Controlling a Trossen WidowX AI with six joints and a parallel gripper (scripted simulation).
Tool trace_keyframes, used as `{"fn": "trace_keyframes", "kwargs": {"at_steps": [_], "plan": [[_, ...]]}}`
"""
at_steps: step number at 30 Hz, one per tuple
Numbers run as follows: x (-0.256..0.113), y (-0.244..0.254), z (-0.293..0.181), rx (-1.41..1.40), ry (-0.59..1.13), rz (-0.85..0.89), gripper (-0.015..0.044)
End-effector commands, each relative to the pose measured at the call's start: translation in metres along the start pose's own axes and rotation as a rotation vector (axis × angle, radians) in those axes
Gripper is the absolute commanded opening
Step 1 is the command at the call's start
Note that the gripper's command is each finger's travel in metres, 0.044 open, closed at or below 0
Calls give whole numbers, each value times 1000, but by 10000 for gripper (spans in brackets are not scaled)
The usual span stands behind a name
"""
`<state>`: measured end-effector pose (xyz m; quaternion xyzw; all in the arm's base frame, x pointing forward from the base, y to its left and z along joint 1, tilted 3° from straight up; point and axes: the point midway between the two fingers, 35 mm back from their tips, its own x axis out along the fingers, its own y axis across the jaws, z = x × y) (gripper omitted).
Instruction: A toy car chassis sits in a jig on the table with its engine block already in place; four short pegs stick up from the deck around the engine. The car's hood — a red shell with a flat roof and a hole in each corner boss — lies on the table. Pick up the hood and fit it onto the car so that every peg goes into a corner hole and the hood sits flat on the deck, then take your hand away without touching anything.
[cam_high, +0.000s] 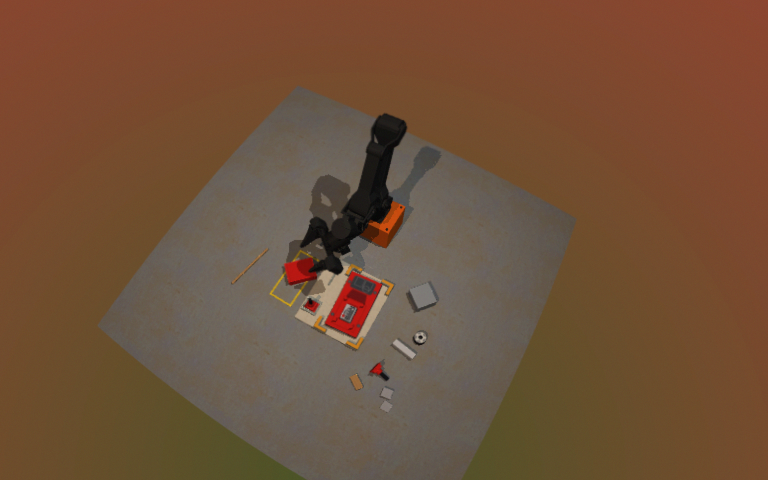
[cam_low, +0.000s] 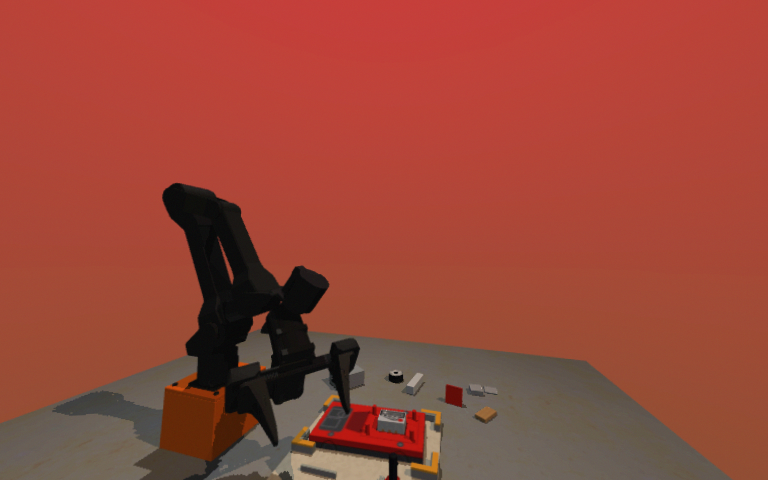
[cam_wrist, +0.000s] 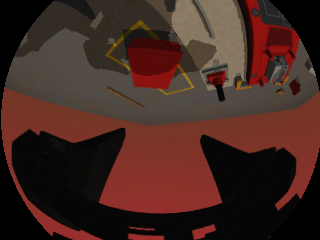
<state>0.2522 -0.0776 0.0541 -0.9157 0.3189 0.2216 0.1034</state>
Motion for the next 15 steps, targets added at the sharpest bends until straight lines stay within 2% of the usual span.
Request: {"fn": "trace_keyframes", "kwargs": {"at_steps": [1, 2, 13, 15], "plan": [[-20, 7, 3, -31, -5, 7, 440], [-4, 1, 0, -6, 0, 0, 440], [-4, 1, 0, -6, 0, 0, 440], [-4, 1, 0, -6, 0, 0, 387]]}}
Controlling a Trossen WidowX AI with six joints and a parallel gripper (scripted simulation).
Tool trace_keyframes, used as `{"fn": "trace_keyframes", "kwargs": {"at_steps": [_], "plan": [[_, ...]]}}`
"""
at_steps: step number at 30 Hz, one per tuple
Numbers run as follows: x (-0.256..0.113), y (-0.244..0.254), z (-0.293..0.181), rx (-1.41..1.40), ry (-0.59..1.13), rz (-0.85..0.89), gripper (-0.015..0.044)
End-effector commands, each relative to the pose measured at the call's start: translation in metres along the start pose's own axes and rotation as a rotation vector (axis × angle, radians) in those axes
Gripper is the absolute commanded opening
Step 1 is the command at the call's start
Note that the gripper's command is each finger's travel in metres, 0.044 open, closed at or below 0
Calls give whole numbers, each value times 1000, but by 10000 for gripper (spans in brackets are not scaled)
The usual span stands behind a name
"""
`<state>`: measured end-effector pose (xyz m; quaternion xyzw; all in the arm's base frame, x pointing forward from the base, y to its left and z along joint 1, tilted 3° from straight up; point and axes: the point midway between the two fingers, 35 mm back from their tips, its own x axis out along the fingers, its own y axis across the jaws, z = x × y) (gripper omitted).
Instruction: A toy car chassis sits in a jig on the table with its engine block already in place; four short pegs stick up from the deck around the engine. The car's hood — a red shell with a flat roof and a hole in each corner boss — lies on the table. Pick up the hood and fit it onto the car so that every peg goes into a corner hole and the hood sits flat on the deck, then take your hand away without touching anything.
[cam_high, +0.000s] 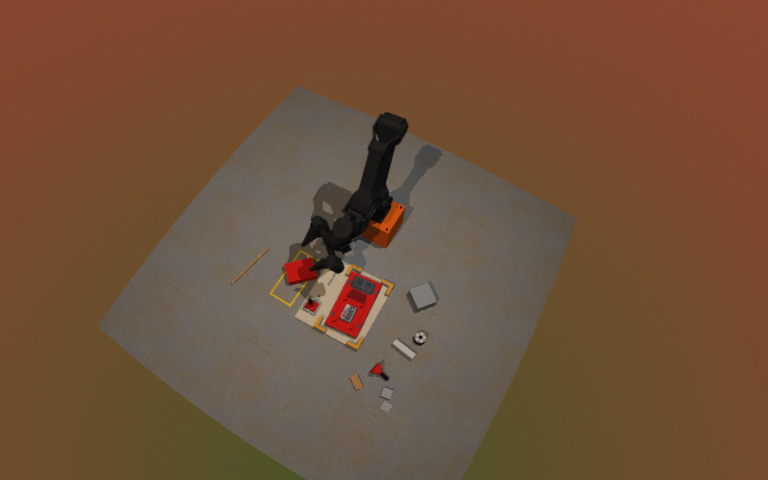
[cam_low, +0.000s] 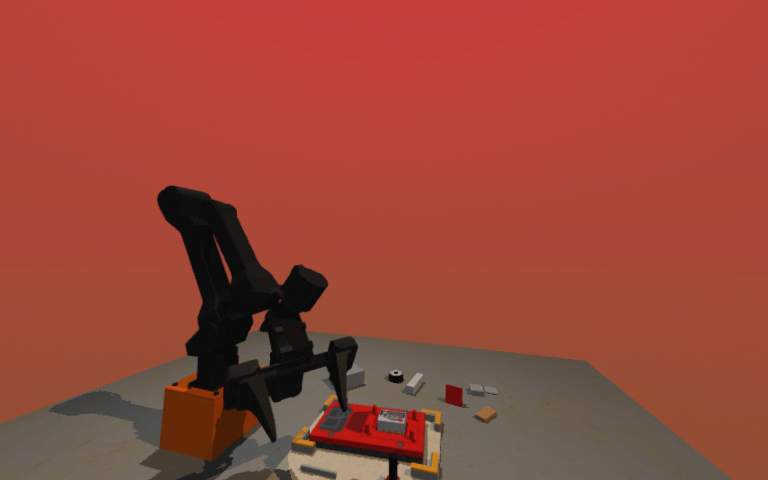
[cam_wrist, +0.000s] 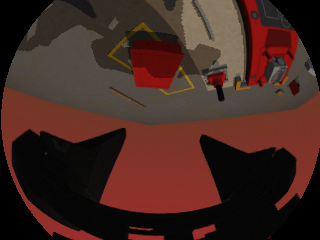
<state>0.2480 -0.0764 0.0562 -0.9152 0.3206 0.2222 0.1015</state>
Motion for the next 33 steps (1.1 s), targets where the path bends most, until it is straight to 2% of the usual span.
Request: {"fn": "trace_keyframes", "kwargs": {"at_steps": [1, 4, 6, 10, 17, 24, 33], "plan": [[0, -1, 0, -3, 0, -4, 361], [0, -1, 0, -3, 0, -4, 282], [2, -2, -1, 51, -18, 0, 335], [15, -5, -1, 369, -115, 42, 440], [34, -5, 0, 959, -264, 209, 440], [48, 0, 2, 1536, -339, 483, 440], [55, 4, 1, 1938, -323, 747, 440]]}}
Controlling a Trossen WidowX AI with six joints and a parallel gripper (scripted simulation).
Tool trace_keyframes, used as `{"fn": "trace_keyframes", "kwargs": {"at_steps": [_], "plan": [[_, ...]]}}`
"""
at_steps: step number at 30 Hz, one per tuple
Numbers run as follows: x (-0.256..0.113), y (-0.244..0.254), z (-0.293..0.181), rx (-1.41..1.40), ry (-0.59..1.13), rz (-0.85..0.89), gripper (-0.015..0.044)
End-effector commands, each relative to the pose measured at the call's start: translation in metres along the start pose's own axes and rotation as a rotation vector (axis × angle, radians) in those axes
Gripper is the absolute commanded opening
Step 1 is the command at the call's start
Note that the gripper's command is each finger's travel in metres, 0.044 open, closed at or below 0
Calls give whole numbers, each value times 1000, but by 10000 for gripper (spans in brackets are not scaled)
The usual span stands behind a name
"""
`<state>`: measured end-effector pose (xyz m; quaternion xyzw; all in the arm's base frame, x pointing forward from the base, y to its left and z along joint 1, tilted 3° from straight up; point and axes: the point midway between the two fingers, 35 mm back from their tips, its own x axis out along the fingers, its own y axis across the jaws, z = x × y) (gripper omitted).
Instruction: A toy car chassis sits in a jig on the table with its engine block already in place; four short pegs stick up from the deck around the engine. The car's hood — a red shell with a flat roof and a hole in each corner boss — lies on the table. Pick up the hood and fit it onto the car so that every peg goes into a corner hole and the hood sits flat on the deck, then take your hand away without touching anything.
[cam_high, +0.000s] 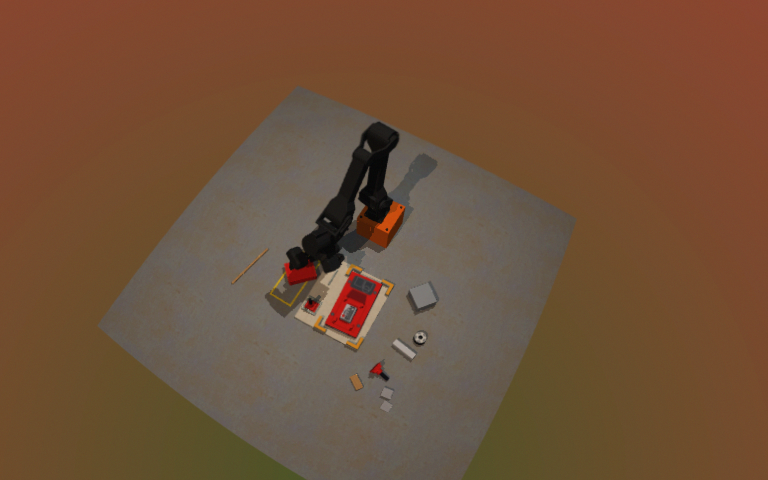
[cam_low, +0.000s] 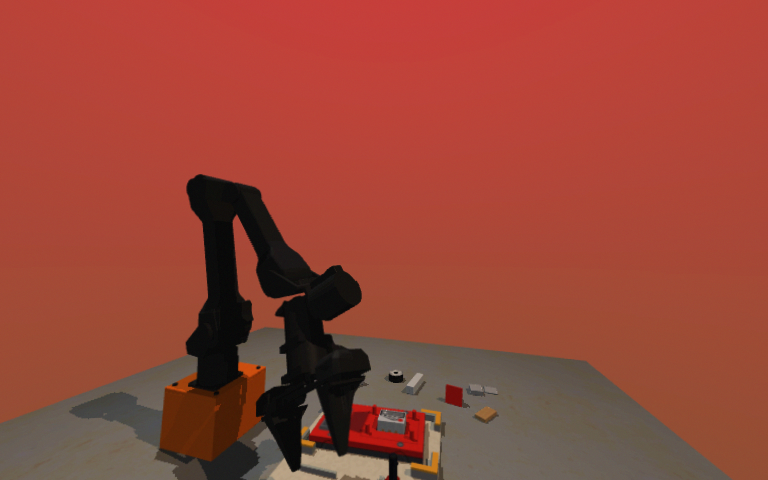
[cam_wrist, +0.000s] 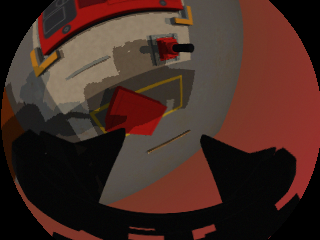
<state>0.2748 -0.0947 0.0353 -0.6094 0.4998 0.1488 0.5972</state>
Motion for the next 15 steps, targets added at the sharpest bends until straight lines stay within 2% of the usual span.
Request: {"fn": "trace_keyframes", "kwargs": {"at_steps": [1, 15], "plan": [[15, -6, -8, 879, 41, 302, 440], [18, -8, -18, 1576, 254, 524, 440]]}}
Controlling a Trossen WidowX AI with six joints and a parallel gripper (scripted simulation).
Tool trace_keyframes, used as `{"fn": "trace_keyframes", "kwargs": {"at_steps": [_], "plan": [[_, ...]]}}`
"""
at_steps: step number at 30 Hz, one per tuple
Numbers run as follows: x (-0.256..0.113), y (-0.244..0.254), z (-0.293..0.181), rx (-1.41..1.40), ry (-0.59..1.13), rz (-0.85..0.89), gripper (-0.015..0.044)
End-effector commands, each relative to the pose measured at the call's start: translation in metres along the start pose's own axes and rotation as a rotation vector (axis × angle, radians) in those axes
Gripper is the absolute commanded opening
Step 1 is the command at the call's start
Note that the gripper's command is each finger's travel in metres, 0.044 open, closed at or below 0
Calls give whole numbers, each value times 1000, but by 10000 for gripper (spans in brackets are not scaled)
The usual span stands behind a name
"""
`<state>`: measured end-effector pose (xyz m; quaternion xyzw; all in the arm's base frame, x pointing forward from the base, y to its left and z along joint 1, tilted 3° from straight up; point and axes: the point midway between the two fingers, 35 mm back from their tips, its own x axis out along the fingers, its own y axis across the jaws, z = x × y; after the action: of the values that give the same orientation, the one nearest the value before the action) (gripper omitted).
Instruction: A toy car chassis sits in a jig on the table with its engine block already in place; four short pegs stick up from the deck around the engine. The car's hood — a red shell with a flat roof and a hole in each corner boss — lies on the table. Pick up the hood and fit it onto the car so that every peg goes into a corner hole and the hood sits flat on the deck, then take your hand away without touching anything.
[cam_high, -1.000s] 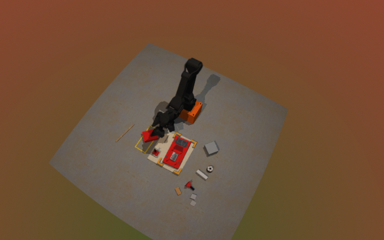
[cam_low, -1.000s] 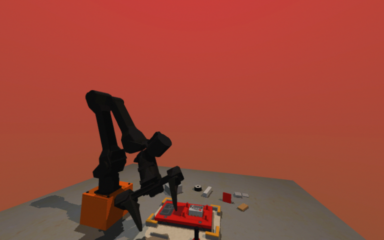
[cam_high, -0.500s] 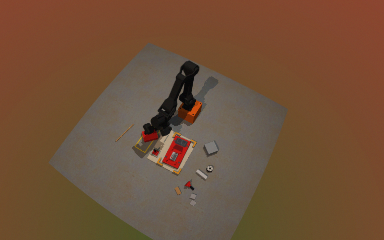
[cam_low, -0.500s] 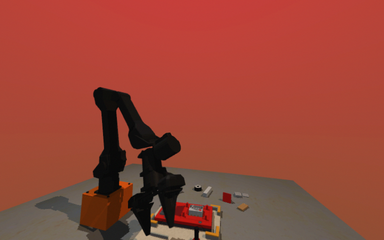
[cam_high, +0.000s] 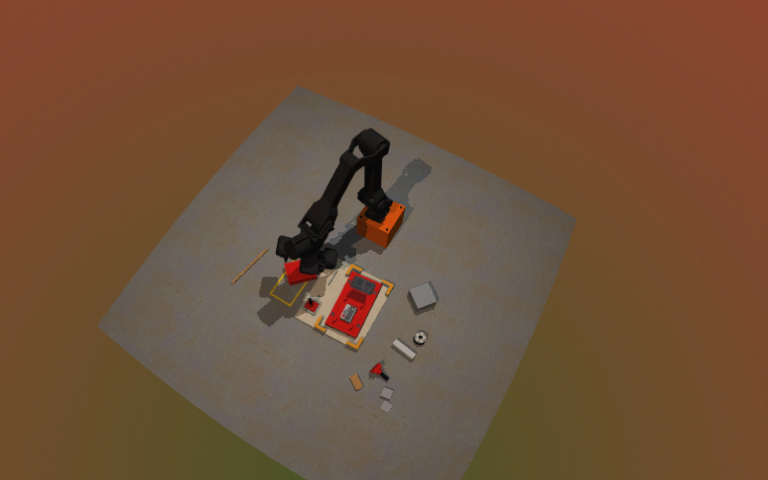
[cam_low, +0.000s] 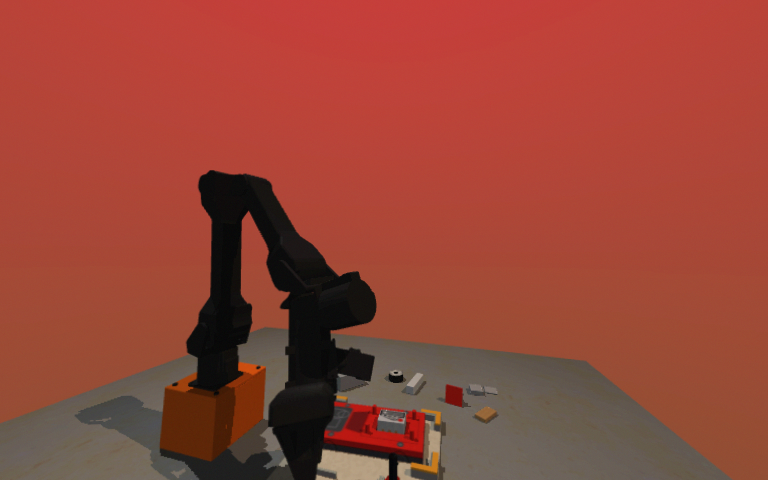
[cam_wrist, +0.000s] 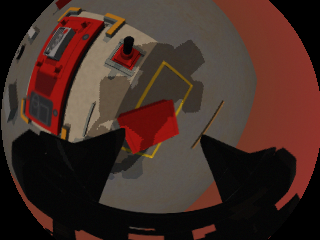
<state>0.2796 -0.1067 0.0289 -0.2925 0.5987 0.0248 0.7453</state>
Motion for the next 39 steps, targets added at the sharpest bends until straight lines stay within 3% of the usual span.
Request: {"fn": "trace_keyframes", "kwargs": {"at_steps": [1, 8, 39], "plan": [[3, -13, -5, 921, 207, 220, 440], [2, -15, -7, 1199, 295, 243, 440], [9, -13, -7, 1199, 295, 243, 440]]}}
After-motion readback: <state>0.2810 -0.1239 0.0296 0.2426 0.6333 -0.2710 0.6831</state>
